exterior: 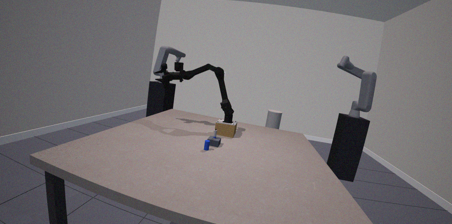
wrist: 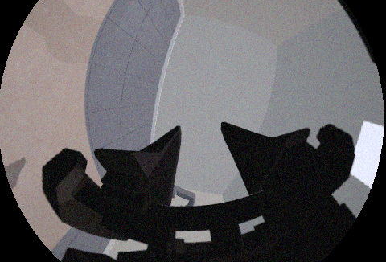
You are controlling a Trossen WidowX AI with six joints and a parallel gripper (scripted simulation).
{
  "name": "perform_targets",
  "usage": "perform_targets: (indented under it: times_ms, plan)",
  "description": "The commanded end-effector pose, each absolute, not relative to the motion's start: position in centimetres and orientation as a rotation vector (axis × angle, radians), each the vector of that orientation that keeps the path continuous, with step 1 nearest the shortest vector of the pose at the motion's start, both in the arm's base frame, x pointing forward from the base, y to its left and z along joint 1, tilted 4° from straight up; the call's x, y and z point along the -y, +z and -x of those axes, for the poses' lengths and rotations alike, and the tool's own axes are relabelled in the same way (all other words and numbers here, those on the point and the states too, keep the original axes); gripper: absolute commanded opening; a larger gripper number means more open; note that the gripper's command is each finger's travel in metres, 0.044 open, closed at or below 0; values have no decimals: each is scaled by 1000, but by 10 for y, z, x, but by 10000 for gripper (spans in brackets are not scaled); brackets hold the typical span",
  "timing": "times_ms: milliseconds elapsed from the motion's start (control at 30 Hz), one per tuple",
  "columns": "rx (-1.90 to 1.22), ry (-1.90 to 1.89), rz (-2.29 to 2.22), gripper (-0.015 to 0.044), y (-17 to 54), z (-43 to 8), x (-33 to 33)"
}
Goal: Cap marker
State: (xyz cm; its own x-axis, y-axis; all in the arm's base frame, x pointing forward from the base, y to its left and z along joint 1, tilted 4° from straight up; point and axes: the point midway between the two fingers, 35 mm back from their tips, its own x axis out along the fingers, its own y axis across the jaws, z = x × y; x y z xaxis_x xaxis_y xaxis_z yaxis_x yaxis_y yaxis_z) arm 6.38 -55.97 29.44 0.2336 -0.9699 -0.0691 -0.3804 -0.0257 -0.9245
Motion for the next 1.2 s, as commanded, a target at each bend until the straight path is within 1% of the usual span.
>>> perform_targets:
  times_ms: [0,300,467,633,767,900,1033,1167]
  plan:
    - [-1196,-687,1443,238,263,-129,546]
    - [-1060,-405,1174,238,199,-258,480]
    - [-1037,-240,1029,238,165,-317,423]
    - [-1052,-75,891,238,134,-362,354]
    - [-1093,56,789,238,111,-387,292]
    - [-1157,179,702,238,91,-400,227]
    - [-1251,297,628,238,74,-400,158]
    - [-1367,396,579,238,62,-388,94]
